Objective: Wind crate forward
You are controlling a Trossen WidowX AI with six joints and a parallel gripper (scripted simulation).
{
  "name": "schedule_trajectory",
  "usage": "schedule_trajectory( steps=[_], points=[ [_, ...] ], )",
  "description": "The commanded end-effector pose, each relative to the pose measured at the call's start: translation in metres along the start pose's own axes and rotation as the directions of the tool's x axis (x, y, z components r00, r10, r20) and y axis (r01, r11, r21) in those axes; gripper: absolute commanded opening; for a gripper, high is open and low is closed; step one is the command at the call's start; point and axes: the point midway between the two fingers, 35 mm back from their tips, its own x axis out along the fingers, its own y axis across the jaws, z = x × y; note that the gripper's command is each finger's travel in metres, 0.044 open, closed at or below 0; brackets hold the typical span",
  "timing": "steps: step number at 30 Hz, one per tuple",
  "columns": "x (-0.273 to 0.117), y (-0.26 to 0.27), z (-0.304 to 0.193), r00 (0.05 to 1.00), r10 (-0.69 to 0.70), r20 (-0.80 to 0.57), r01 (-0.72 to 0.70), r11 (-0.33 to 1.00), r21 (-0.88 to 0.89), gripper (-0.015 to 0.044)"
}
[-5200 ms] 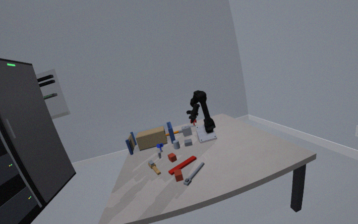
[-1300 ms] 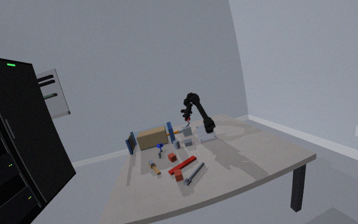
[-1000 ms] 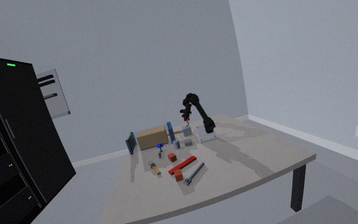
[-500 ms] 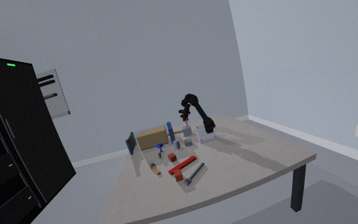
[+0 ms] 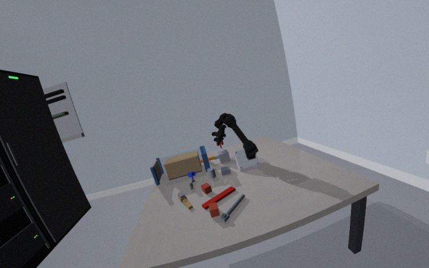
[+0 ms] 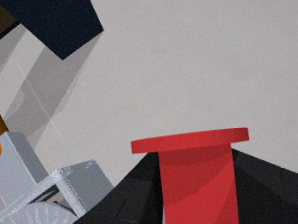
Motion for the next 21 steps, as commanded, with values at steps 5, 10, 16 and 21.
schedule_trajectory(
  steps=[5, 10, 16, 21],
  points=[
    [0.009, 0.018, 0.017, 1.0, 0.024, 0.007, -0.024, 0.999, -0.022, 0.0],
    [0.011, 0.023, 0.021, 1.0, 0.024, 0.007, -0.024, 0.999, -0.022, 0.0],
    [0.013, 0.029, 0.026, 1.0, 0.025, 0.008, -0.025, 0.999, -0.022, 0.0],
    [0.015, 0.034, 0.029, 1.0, 0.026, 0.008, -0.025, 0.999, -0.022, 0.0]
  ],
)
